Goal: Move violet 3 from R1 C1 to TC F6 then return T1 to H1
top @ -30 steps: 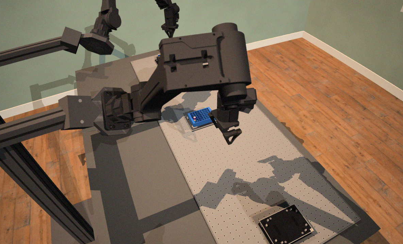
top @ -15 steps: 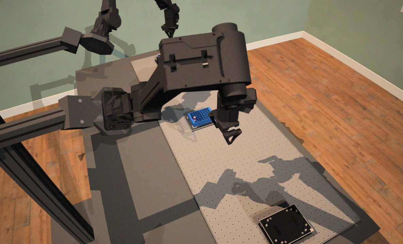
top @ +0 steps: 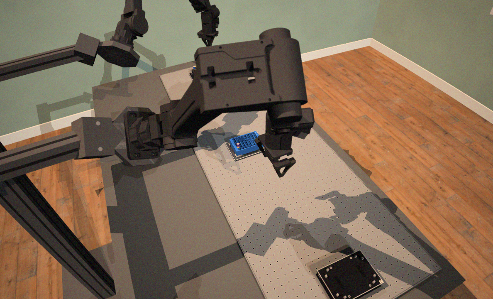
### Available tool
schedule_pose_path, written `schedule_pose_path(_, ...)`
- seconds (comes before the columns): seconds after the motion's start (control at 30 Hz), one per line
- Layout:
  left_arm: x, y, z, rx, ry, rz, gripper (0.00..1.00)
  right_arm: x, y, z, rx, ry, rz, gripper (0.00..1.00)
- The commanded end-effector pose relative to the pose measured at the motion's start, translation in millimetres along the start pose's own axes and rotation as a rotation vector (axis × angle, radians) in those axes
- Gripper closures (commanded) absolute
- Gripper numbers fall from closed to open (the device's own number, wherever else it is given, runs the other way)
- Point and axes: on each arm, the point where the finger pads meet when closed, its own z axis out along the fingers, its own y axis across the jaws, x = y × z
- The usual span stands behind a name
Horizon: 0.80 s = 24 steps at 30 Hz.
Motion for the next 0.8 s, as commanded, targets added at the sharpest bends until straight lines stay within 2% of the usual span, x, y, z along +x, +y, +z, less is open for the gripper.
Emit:
schedule_pose_path(0.0,-13.0,5.7,10.1,-0.011,-0.014,-0.004,0.92,-13.5,-5.8,-4.3,0.009,-0.028,0.037,0.0)
schedule_pose_path(0.77,-12.4,5.8,15.6,-0.012,-0.012,-0.004,0.9,-13.5,-5.8,-4.3,0.009,-0.028,0.037,0.0)
